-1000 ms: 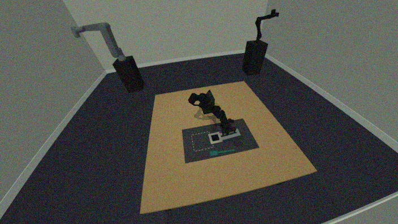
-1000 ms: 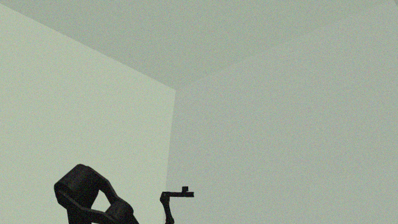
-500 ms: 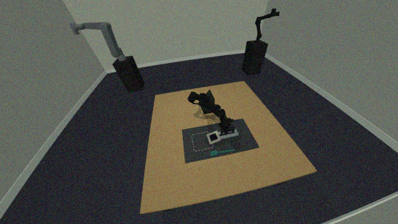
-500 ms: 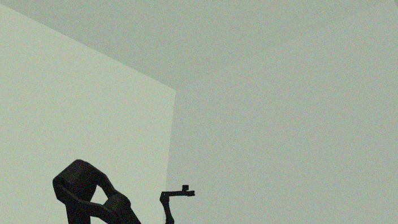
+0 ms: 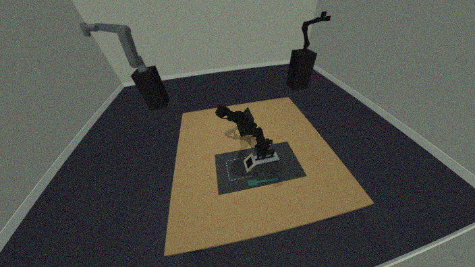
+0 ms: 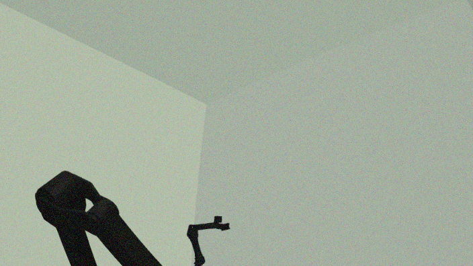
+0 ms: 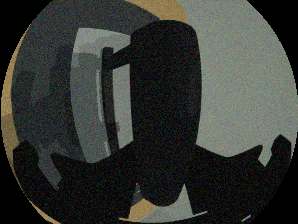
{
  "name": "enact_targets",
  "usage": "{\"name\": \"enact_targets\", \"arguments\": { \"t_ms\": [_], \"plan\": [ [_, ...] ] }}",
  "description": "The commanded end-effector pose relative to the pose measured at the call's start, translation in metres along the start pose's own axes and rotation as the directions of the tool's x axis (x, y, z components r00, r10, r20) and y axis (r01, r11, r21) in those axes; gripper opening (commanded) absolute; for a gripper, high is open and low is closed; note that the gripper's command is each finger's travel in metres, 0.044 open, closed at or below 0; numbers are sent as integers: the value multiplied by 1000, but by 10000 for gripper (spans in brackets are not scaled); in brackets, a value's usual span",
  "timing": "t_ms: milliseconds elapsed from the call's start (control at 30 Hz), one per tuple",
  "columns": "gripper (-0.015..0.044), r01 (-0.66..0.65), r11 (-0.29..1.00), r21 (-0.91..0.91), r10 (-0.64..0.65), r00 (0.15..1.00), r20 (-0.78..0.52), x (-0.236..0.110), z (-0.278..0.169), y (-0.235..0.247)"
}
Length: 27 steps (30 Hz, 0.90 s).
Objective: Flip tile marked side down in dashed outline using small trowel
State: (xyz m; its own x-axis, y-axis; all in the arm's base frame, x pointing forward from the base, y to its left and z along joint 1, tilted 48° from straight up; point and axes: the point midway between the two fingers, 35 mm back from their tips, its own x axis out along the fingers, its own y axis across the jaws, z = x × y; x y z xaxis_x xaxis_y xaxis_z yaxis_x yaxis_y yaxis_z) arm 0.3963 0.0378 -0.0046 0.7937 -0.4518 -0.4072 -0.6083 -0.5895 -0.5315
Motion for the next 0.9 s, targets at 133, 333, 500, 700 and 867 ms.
{"name": "enact_targets", "arguments": {
  "t_ms": [133, 333, 500, 700, 867],
  "plan": [
    [0, 8, 1000, 3, -8, 1000, -2, -5, -28, -8],
    [0, 8, 1000, 2, -8, 1000, -3, -4, -50, -7],
    [0, 8, 1000, 2, -8, 1000, -3, -2, -58, -5],
    [0, 5, 1000, 5, -5, 1000, 1, -9, -34, -14],
    [0, 7, 1000, 6, -7, 1000, 0, -20, -2, -26]
  ]
}}
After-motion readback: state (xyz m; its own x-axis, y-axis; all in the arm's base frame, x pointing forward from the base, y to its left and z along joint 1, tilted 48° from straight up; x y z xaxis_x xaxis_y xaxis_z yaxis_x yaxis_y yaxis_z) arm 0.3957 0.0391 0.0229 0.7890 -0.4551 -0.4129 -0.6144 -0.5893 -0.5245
